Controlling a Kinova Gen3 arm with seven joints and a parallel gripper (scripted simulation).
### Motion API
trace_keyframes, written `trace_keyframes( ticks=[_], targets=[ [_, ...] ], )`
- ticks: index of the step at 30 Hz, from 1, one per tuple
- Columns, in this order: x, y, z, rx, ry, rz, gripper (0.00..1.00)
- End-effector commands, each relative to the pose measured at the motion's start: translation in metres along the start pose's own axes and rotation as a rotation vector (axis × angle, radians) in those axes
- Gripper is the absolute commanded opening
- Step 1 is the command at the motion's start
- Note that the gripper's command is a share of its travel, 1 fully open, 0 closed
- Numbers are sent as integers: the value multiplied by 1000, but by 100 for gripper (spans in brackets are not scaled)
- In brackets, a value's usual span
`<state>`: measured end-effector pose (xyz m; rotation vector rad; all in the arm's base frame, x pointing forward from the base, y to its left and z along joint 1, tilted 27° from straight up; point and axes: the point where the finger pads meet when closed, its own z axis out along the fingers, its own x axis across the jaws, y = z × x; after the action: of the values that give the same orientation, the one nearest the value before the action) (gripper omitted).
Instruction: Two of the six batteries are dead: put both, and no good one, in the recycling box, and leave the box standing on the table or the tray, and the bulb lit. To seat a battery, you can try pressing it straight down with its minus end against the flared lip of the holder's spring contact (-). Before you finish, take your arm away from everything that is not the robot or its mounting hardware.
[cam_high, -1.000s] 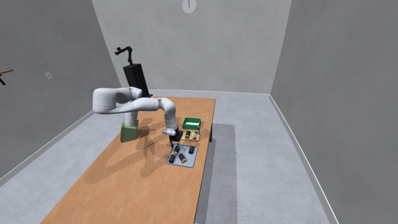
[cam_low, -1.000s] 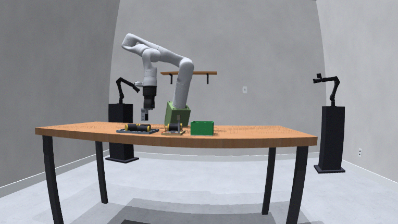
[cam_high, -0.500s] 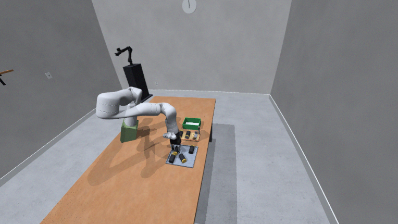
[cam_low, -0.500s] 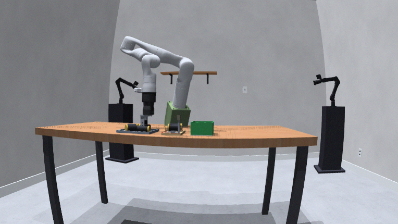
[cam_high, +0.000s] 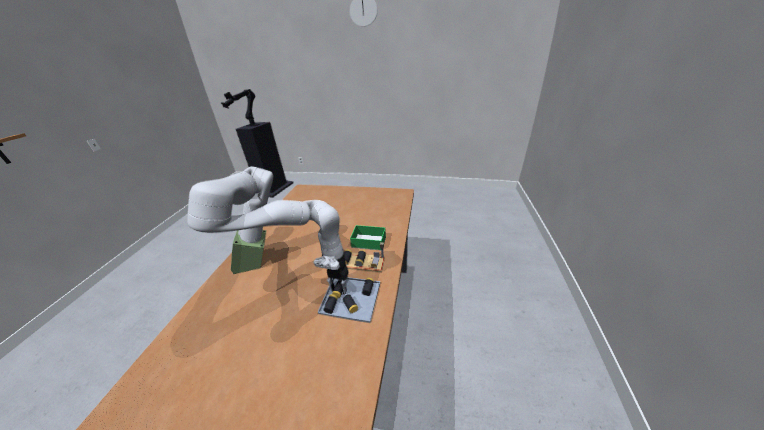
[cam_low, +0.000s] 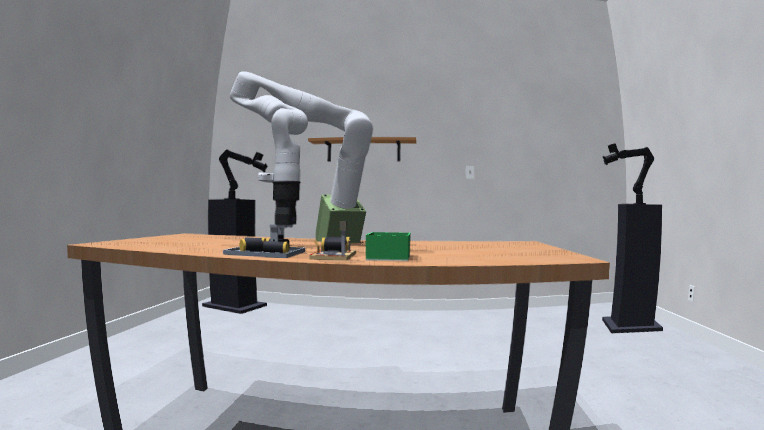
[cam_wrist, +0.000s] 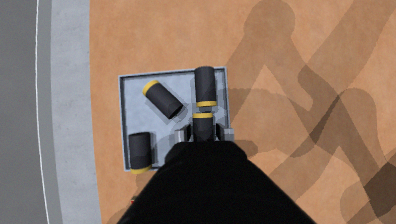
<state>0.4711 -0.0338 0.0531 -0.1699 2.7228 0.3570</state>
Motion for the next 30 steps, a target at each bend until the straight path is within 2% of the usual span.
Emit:
trace_keyframes(
  ticks=[1,7,8,30],
  targets=[
    [0,1,0,-2,0,-1,90],
    [0,1,0,-2,0,-1,90],
    [0,1,0,-2,0,-1,57],
    [0,1,0,-2,0,-1,57]
  ],
)
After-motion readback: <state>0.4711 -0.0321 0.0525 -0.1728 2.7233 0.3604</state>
